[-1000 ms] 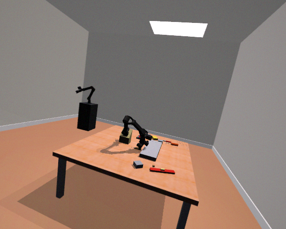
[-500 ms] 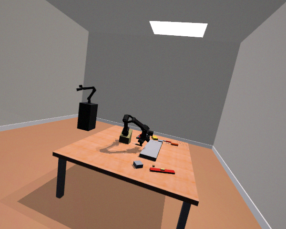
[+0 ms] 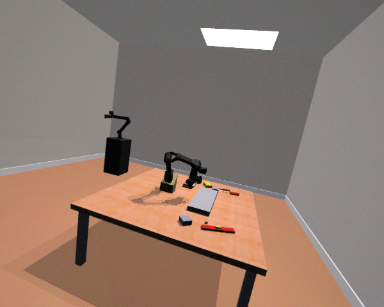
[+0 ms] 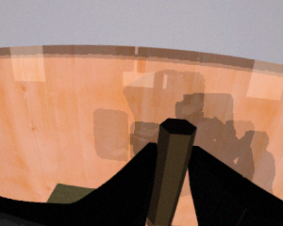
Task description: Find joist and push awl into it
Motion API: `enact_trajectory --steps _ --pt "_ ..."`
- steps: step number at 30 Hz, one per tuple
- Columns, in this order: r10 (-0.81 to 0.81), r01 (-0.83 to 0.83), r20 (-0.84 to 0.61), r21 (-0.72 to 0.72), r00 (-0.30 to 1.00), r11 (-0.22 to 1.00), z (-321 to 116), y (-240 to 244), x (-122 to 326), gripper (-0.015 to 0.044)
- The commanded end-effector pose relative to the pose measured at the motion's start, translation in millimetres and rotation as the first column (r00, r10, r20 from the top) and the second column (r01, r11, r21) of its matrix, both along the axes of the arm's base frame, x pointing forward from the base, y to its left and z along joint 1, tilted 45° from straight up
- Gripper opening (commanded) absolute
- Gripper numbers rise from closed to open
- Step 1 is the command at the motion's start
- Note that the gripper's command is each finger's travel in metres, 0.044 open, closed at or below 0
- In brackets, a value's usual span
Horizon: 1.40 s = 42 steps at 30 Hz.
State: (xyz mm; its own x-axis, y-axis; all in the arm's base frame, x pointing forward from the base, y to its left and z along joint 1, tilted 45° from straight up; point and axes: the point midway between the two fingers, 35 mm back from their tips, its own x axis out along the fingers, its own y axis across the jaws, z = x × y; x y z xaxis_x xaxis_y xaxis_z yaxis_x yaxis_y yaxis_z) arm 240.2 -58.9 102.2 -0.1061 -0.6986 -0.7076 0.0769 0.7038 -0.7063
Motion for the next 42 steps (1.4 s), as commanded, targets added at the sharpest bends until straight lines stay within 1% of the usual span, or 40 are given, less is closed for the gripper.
enact_trajectory --steps 1,6,11,16,20,26,32,37,42 --pt "0.018 -0.017 -0.035 0.038 0.999 0.999 -3 2 1 0.0" --pt "0.098 -0.073 -0.135 0.176 0.986 0.982 -12 8 6 0.0" --pt "0.2 -0.129 -0.2 0.321 0.959 0.938 -19 16 11 0.0" --pt "0.318 -0.187 -0.224 0.462 0.921 0.867 -25 24 18 0.0" --pt "0.417 -0.236 -0.213 0.568 0.883 0.789 -29 31 25 0.0" --pt "0.561 -0.313 -0.147 0.703 0.815 0.639 -32 41 36 0.0" --pt "0.683 -0.396 -0.03 0.796 0.73 0.458 -32 50 50 0.0" --pt "0.759 -0.468 0.096 0.834 0.644 0.291 -31 57 62 0.0" --pt "0.806 -0.541 0.238 0.832 0.541 0.118 -28 63 75 0.0"
